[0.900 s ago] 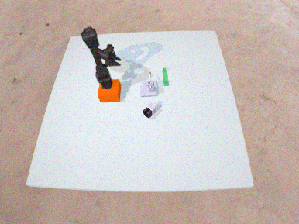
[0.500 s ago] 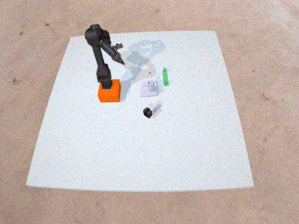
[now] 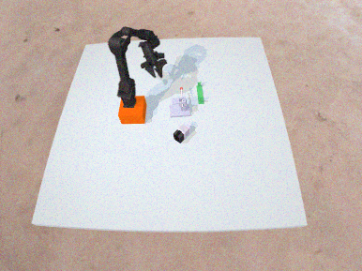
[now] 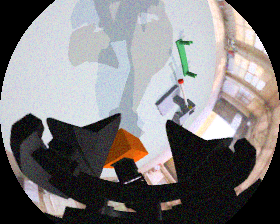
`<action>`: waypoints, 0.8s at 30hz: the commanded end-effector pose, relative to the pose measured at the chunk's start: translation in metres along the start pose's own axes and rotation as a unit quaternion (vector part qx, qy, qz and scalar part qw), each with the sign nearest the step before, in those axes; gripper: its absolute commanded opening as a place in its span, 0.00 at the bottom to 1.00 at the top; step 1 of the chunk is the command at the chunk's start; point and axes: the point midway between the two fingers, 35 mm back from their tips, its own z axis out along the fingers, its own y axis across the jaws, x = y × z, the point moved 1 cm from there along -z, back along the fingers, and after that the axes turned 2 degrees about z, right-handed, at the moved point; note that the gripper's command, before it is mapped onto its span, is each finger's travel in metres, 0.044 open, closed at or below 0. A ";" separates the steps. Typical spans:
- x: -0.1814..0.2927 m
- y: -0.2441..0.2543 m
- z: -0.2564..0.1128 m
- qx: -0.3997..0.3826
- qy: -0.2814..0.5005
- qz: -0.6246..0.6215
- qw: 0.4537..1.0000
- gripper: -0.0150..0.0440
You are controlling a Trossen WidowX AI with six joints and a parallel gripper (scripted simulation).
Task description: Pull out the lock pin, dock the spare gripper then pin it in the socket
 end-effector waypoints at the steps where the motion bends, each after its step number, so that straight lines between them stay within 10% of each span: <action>1: -0.024 -0.058 0.006 -0.137 0.003 -0.162 0.977 0.76; 24: -0.029 -0.175 0.023 -0.214 -0.168 -0.361 0.892 0.76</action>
